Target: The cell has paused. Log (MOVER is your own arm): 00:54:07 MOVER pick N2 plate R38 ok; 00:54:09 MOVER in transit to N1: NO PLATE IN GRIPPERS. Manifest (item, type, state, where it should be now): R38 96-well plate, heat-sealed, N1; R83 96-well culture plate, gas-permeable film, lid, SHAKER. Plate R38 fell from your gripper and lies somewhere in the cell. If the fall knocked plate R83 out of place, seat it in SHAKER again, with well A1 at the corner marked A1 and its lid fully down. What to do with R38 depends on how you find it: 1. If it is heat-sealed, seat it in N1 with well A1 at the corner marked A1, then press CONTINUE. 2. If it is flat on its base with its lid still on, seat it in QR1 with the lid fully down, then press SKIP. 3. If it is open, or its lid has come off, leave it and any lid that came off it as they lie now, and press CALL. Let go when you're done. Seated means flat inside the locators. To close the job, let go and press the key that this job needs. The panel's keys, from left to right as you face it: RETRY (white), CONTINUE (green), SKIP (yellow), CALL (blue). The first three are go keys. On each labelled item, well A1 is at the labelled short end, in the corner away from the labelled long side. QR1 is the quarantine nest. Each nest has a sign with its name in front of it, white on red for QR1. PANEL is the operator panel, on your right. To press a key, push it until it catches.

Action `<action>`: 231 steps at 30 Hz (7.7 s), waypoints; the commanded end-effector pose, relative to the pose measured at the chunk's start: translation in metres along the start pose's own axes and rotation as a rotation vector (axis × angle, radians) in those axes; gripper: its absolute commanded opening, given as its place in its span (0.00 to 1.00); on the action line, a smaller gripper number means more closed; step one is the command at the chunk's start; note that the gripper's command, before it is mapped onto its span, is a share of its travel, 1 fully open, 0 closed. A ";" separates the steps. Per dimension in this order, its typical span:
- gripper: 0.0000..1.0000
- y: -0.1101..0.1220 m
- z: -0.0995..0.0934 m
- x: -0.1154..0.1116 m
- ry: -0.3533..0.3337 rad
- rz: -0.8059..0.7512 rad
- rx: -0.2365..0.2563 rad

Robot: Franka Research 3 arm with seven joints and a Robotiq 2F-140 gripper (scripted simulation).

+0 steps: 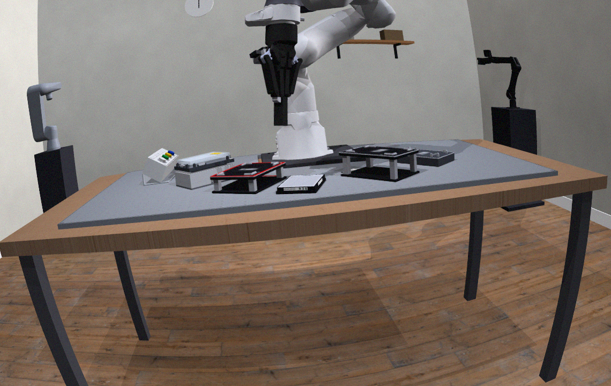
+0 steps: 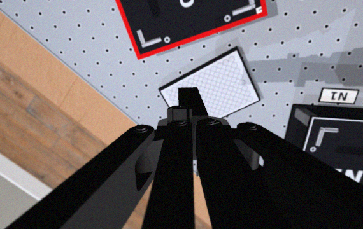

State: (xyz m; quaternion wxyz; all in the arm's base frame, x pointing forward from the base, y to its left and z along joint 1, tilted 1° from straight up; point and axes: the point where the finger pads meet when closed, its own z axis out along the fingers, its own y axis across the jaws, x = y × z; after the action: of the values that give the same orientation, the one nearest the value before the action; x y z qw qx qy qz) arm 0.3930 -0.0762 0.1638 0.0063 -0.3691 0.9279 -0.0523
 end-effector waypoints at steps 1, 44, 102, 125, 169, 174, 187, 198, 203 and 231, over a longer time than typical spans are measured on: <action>0.10 0.013 0.004 -0.012 0.009 0.278 -0.024; 0.70 0.023 0.008 -0.026 0.040 1.077 -0.093; 0.70 0.029 0.078 -0.027 0.040 1.077 -0.093; 0.70 0.033 0.113 -0.027 0.040 1.077 -0.093; 0.70 0.033 0.114 -0.027 0.040 1.077 -0.093; 0.70 0.032 0.114 -0.027 0.040 1.077 -0.093; 0.70 0.032 0.114 -0.026 0.040 1.077 -0.093; 0.70 0.032 0.114 -0.026 0.040 1.077 -0.093; 0.70 0.032 0.114 -0.026 0.040 1.077 -0.093; 0.70 0.032 0.115 -0.026 0.040 1.077 -0.093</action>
State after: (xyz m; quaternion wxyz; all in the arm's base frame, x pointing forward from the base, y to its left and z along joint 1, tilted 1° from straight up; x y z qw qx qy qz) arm 0.3958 -0.0446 0.0465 -0.0027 0.1606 0.9870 -0.0068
